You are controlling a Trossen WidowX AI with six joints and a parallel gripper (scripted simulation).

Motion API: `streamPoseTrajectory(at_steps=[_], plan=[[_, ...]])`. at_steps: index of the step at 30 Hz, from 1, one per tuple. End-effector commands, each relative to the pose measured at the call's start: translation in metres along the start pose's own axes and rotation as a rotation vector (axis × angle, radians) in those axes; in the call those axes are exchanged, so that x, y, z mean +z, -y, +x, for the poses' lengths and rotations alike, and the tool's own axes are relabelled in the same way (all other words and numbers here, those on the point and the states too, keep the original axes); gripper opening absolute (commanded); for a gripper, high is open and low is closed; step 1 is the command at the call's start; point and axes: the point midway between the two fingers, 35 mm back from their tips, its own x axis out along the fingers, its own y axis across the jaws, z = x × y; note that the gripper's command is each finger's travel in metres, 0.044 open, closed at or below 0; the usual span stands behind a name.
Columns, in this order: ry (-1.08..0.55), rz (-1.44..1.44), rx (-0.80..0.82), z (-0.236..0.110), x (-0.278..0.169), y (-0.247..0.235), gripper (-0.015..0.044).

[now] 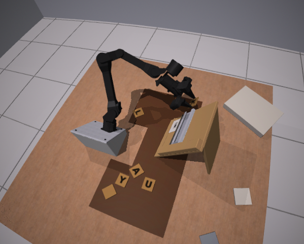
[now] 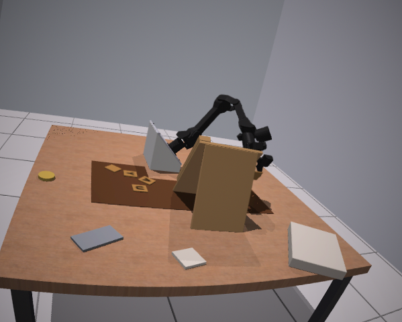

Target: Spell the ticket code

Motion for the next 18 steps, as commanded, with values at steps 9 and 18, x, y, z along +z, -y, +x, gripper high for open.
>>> streamPoseTrajectory(at_steps=[9, 18], plan=[[-0.004, -0.005, 0.000, 0.0004, -0.0012, 0.0075, 0.0000], [-0.004, -0.006, -0.001, 0.0004, -0.0011, 0.0120, 0.0000]])
